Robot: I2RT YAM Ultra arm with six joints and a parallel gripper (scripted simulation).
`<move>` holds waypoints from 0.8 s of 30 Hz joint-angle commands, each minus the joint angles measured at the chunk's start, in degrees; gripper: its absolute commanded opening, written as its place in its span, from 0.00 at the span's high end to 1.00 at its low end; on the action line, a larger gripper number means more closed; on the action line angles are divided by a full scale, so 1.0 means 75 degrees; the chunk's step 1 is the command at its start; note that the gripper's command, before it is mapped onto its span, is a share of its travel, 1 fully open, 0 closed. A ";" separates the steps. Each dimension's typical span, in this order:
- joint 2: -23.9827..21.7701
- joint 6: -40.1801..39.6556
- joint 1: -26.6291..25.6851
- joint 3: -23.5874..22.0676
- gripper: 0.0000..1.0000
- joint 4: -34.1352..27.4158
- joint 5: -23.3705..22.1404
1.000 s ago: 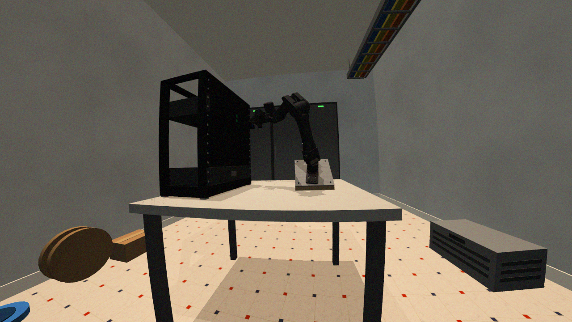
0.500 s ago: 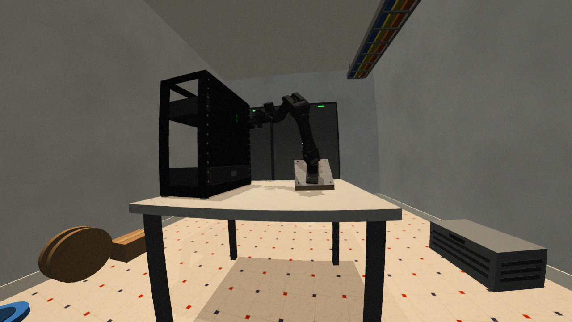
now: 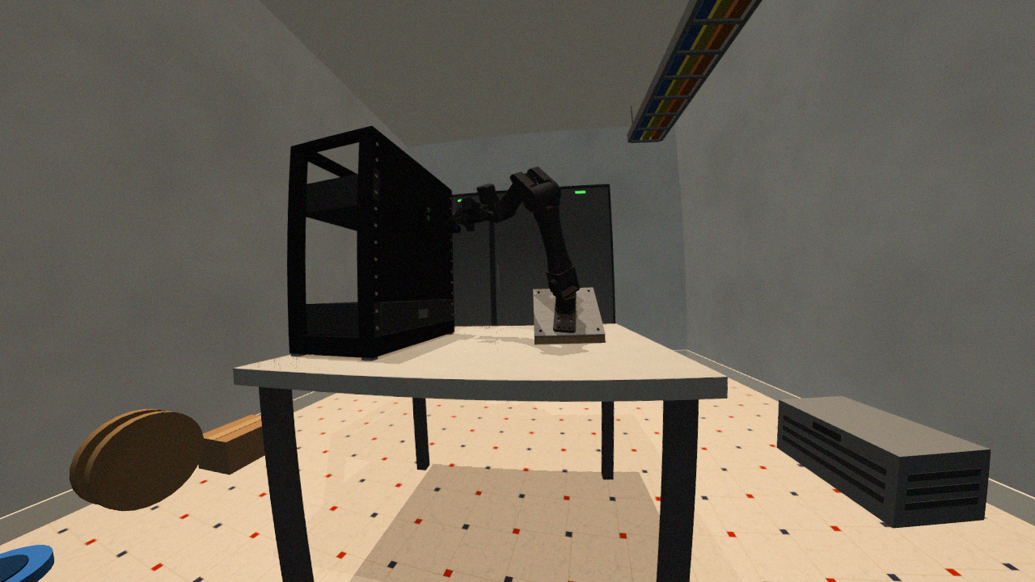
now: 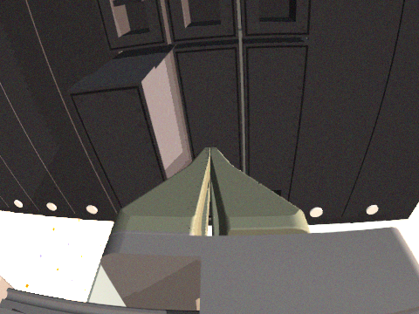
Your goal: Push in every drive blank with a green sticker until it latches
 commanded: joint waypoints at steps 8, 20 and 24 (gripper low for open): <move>-0.0244 0.0103 0.0143 0.0537 1.00 0.0621 0.0197; -0.0497 0.0041 -0.0066 0.0412 1.00 0.0593 0.0094; -0.0664 -0.0079 -0.0238 0.0240 1.00 0.0555 -0.0105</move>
